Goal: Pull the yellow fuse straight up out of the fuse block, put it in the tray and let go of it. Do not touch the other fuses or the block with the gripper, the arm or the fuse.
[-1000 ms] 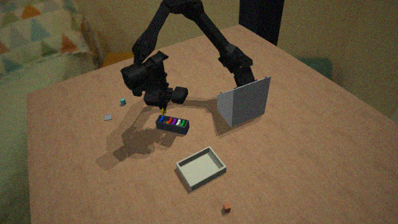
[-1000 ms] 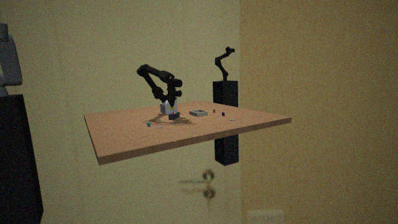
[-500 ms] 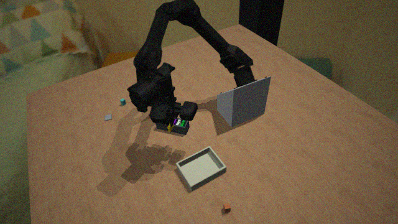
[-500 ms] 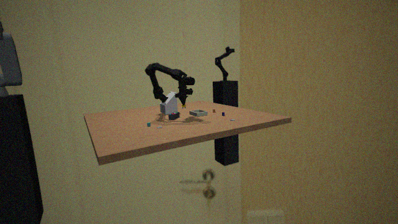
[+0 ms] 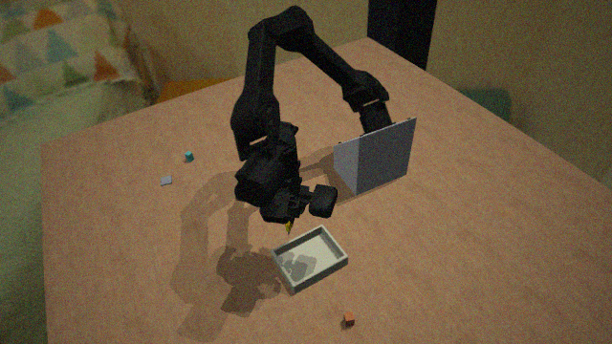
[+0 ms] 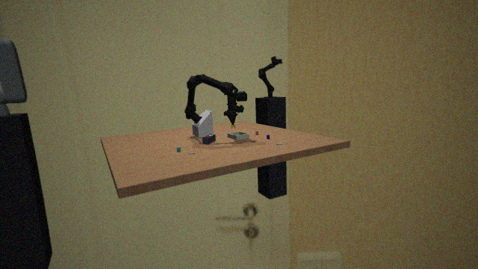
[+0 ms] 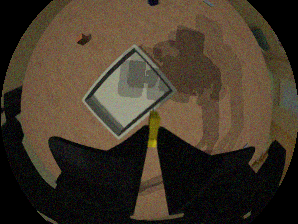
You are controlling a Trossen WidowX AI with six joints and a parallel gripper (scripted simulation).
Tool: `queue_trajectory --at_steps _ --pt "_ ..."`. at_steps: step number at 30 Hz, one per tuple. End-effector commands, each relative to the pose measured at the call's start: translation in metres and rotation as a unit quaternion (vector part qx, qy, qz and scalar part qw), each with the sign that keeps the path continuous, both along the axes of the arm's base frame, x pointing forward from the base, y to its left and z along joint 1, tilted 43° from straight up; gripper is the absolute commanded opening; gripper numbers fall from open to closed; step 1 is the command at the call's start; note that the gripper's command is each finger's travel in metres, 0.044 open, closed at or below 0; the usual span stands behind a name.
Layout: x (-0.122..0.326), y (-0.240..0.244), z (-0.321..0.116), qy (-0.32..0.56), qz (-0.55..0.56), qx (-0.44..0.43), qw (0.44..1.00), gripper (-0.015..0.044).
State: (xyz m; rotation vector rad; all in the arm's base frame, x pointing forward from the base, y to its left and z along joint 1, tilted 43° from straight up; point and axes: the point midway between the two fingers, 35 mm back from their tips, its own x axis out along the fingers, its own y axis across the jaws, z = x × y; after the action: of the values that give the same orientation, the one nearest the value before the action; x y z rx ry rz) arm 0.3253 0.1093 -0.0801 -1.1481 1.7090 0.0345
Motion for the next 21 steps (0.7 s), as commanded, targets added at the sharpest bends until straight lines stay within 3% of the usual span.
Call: queue_trajectory --at_steps 1,21 --pt "-0.007 0.015 -0.016 0.000 -0.004 -0.001 1.000 0.0000" --pt "-0.017 0.016 -0.049 -0.001 -0.005 -0.004 1.000 0.0000"
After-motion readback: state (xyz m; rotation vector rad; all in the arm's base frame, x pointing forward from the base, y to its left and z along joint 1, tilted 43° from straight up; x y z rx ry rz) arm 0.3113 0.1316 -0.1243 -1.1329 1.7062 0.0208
